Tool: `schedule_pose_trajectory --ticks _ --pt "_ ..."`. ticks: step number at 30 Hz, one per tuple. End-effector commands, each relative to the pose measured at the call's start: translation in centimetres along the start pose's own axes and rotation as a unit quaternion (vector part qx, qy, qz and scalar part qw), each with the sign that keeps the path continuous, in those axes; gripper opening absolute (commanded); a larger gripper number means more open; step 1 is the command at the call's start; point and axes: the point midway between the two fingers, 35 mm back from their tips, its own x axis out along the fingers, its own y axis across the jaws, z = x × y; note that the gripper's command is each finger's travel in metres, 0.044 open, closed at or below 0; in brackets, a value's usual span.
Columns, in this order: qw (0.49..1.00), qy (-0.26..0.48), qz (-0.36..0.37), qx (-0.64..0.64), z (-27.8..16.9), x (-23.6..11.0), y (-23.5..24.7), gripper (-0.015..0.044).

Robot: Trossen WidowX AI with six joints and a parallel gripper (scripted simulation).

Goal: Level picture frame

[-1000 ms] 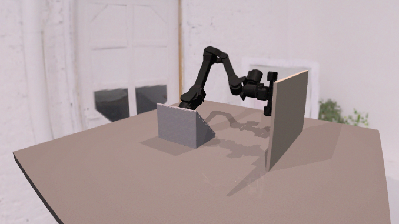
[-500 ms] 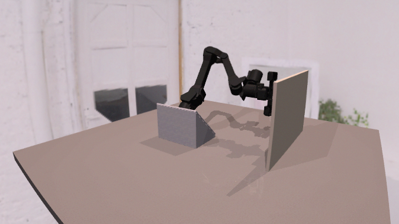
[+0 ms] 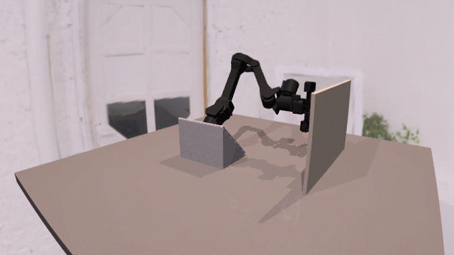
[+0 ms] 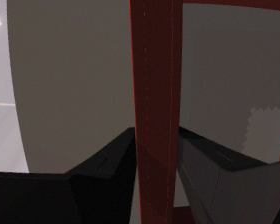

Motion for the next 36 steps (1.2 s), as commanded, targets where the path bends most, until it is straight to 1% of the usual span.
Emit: schedule_pose_trajectory --ticks 1,36 --pt "1.000 0.001 -0.001 -0.001 -0.04 0.01 0.01 0.0000" --pt "1.000 0.001 -0.001 -0.001 0.00 0.00 0.63 0.0000"
